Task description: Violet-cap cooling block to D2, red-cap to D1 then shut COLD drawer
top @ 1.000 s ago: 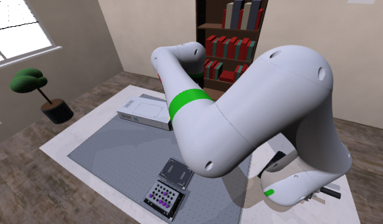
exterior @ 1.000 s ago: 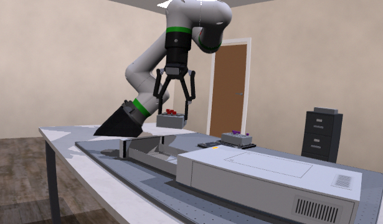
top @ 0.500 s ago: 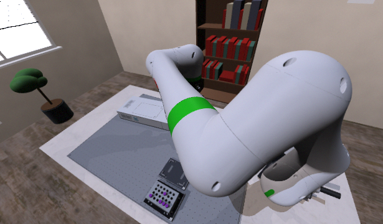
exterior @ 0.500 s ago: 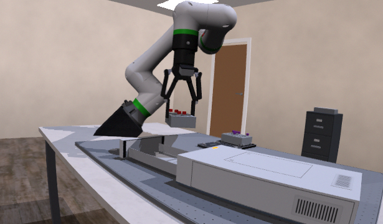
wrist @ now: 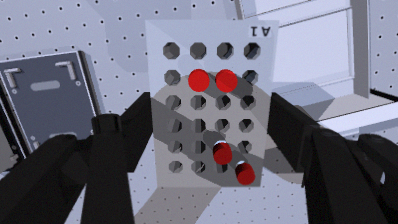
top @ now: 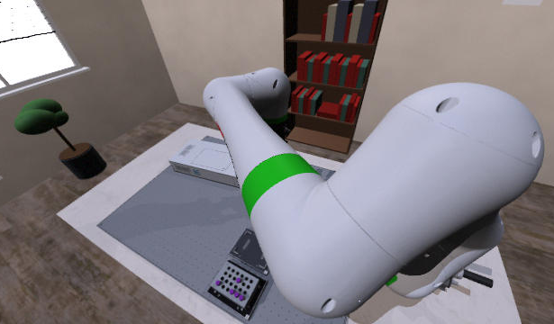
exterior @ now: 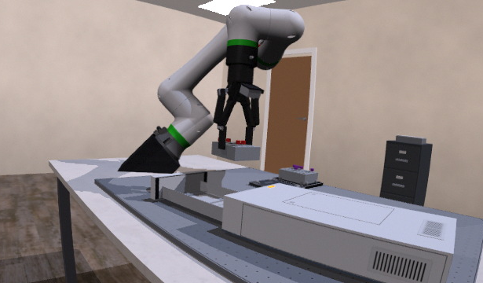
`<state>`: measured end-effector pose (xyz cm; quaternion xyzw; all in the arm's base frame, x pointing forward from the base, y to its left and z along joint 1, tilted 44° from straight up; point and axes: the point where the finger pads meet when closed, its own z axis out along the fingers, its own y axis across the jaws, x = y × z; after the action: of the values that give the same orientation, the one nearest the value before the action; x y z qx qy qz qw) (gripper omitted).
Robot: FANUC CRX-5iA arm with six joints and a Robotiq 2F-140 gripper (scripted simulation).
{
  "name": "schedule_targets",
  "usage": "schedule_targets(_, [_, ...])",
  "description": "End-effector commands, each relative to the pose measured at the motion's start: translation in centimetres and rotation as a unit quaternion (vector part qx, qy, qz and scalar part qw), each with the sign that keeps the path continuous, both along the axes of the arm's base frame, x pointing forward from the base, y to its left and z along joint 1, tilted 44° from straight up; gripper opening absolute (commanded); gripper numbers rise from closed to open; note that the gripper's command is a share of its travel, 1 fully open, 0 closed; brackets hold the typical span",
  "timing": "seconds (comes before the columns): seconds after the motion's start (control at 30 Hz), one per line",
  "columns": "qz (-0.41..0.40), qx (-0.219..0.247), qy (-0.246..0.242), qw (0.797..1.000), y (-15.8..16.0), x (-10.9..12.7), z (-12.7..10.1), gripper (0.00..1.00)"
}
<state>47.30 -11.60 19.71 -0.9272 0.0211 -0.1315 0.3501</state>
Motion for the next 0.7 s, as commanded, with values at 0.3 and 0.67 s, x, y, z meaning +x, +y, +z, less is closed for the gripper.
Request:
schedule_targets(0.3, [0.042,-0.016,-0.039,0.998,2.4,-0.8,1.9,0.1])
schedule_targets(0.67, [0.042,-0.016,-0.039,0.998,4.2,-1.5,3.3,0.1])
